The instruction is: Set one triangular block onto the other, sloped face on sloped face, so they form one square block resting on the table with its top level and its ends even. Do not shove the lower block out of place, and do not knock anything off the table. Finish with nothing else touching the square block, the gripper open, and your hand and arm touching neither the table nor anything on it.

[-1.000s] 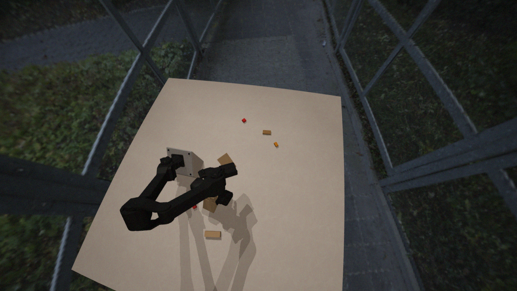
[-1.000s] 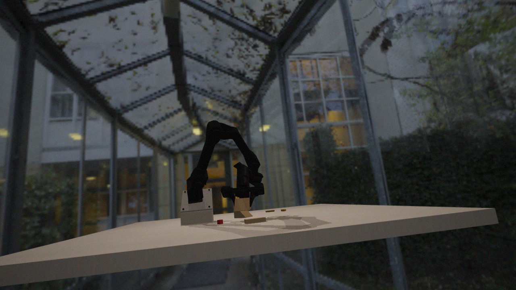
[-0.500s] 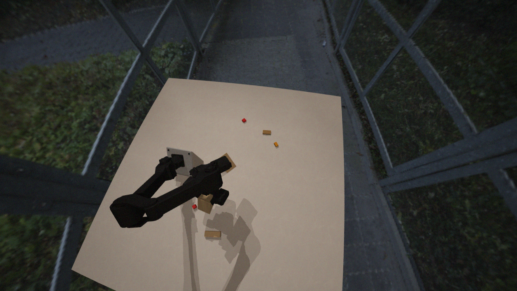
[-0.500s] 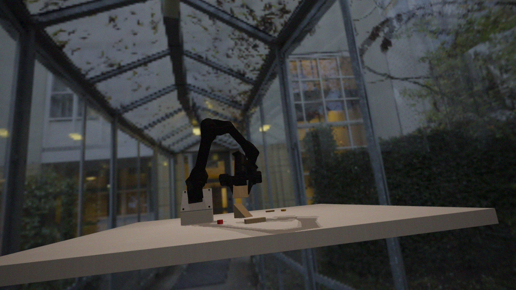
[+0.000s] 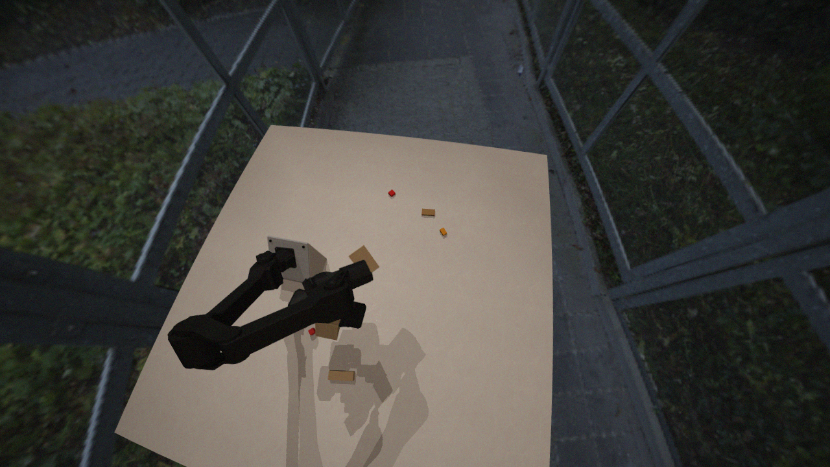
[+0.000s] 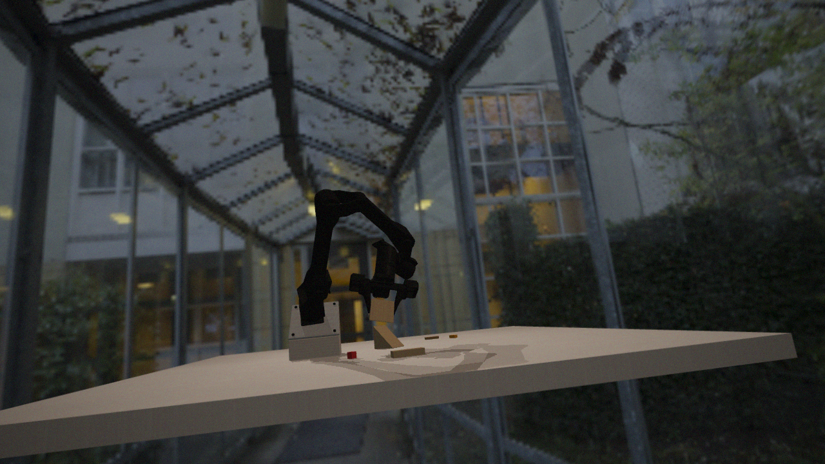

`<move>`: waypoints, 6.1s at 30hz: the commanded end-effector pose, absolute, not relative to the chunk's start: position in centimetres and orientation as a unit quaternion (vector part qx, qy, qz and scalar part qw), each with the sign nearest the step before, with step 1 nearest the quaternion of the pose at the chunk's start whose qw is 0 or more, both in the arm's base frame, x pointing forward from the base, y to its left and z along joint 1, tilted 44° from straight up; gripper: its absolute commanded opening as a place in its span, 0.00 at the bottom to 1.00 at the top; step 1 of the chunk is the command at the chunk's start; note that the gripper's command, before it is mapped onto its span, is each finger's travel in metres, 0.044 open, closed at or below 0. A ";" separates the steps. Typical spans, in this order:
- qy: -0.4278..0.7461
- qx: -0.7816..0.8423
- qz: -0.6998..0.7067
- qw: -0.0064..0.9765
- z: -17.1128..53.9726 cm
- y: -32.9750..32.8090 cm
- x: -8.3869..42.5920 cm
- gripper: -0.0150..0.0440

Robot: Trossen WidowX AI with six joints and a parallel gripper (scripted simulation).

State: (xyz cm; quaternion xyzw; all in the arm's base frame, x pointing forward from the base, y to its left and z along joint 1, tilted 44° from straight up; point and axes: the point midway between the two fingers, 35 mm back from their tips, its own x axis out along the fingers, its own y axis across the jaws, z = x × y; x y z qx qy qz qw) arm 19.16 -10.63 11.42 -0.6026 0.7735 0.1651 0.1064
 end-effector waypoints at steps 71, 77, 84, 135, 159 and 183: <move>0.495 -0.645 0.578 0.066 9.7 -2.9 26.4 0.25; 0.497 -0.644 0.578 0.066 8.5 -0.4 27.3 0.25; 0.500 -0.643 0.576 0.063 7.0 2.6 28.0 0.25; 0.502 -0.646 0.572 0.061 -3.1 -0.6 24.8 0.25; 0.500 -0.647 0.572 0.059 -3.2 -0.7 24.8 0.25; 0.500 -0.648 0.572 0.059 -4.5 -1.4 24.4 0.25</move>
